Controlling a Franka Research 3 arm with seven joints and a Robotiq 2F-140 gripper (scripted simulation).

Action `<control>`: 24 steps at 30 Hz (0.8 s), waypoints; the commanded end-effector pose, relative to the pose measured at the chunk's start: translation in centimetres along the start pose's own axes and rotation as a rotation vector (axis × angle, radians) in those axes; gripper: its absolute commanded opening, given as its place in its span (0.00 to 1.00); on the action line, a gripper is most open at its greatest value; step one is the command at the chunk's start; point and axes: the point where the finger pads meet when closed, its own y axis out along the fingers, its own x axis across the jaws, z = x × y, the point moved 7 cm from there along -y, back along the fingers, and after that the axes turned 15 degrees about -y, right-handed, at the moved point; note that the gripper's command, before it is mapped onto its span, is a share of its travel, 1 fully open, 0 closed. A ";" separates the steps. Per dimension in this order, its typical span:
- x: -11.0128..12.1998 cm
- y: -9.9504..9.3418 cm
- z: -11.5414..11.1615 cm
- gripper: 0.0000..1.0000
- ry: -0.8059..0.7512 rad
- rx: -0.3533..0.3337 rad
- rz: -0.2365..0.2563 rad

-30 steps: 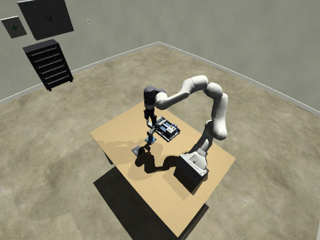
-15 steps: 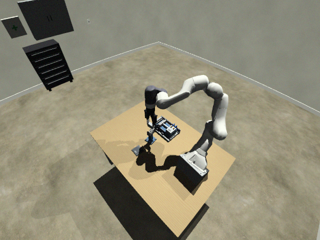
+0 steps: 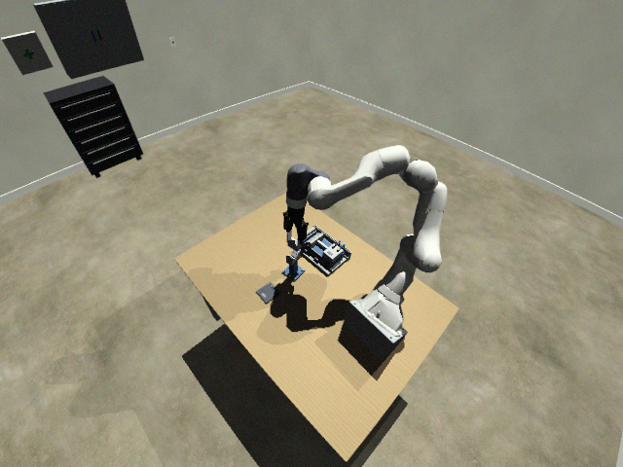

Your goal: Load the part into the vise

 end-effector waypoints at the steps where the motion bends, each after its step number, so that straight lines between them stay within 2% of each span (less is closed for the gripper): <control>1: -0.3 -0.3 -0.1 0.00 -0.020 -0.034 0.019; 24: 0.2 0.0 1.9 0.00 -0.022 -0.248 0.074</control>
